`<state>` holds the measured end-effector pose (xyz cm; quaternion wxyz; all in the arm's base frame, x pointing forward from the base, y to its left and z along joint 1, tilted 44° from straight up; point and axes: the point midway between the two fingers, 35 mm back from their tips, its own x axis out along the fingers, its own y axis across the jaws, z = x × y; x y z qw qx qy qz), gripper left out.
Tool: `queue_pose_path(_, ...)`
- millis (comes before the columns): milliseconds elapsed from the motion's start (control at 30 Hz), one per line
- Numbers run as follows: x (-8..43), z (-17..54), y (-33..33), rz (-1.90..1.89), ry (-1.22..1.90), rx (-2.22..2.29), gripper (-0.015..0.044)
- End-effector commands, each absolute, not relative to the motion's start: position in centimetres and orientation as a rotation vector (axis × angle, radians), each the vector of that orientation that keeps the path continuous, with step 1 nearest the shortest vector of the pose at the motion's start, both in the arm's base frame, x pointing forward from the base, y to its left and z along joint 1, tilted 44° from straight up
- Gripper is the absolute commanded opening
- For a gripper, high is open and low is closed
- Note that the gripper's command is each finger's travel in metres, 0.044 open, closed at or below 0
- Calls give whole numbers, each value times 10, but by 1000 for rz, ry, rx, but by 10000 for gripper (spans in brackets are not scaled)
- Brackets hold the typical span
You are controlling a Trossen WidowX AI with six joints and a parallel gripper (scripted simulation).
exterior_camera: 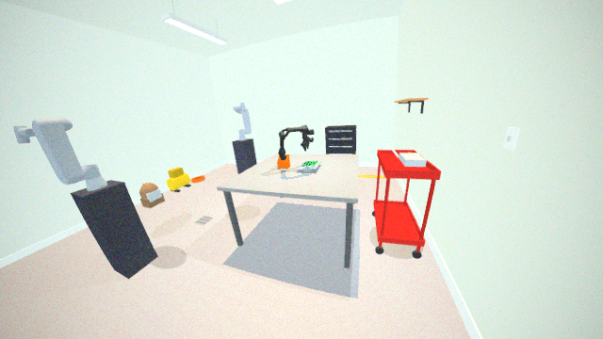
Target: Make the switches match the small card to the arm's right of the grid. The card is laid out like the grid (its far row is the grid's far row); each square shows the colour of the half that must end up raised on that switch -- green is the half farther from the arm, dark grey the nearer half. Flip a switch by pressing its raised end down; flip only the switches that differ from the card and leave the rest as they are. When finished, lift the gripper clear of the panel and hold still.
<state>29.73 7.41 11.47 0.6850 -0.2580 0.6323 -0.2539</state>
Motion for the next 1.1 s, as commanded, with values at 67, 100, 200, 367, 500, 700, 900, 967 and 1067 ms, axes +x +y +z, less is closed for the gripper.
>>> queue_pose_path(67,310,98,80,-564,1415,-588,321)
queue_pose_path(100,319,86,83,-561,1415,-595,295)
queue_pose_path(200,342,48,92,-551,1412,-617,216)
queue_pose_path(367,374,-20,99,-560,1396,-617,85)
queue_pose_path(500,377,-30,100,-561,1394,-617,0)
queue_pose_path(700,379,-42,88,-567,1406,-614,0)
queue_pose_path(900,381,-55,75,-572,1418,-612,0)
queue_pose_path(967,381,-56,75,-572,1418,-612,0)
queue_pose_path(1067,382,-62,68,-573,1418,-612,0)
